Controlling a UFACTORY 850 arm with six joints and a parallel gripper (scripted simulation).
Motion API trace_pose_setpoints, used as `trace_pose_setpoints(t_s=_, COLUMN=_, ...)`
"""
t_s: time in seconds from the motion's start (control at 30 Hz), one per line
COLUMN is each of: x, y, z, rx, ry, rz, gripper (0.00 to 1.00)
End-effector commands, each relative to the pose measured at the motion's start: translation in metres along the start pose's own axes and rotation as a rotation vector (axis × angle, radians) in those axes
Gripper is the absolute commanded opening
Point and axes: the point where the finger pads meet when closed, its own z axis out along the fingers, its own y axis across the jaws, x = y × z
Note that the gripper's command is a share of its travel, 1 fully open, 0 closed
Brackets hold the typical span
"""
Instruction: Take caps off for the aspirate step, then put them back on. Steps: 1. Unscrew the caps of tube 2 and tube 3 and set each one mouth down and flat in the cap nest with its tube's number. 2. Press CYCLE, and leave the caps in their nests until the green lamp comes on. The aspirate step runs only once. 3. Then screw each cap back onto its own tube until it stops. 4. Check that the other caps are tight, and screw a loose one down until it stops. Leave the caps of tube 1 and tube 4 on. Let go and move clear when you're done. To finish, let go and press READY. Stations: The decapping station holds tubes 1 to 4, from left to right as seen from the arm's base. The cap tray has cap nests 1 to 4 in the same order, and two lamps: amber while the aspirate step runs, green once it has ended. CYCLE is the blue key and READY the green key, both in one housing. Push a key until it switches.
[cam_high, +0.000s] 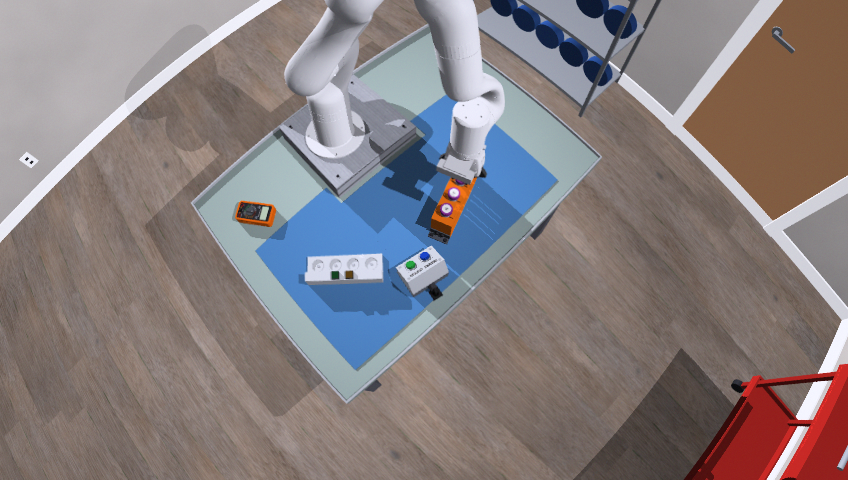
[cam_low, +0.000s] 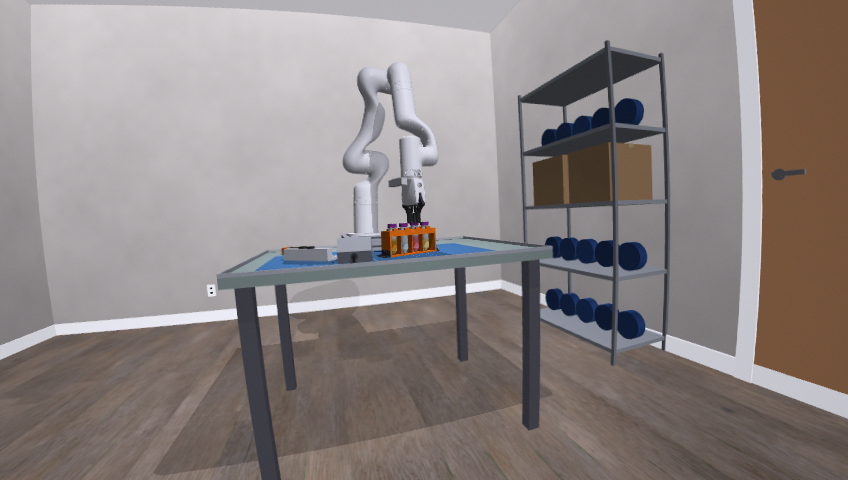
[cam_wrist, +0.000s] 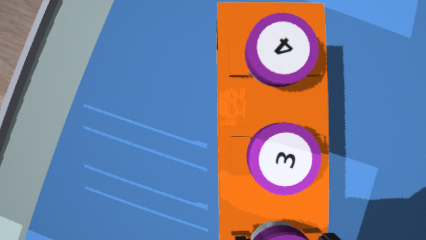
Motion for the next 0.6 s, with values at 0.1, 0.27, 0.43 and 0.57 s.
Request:
trace_pose_setpoints(t_s=0.1, x=0.000, y=-0.001, z=-0.001, rx=0.002, ry=0.000, rz=0.000, gripper=0.00)
trace_pose_setpoints(t_s=0.27, x=0.000, y=-0.001, z=-0.001, rx=0.002, ry=0.000, rz=0.000, gripper=0.00)
trace_pose_setpoints(t_s=0.43, x=0.000, y=-0.001, z=-0.004, rx=0.002, ry=0.000, rz=0.000, gripper=0.00)
trace_pose_setpoints(t_s=0.57, x=0.000, y=-0.001, z=-0.016, rx=0.002, ry=0.000, rz=0.000, gripper=0.00)
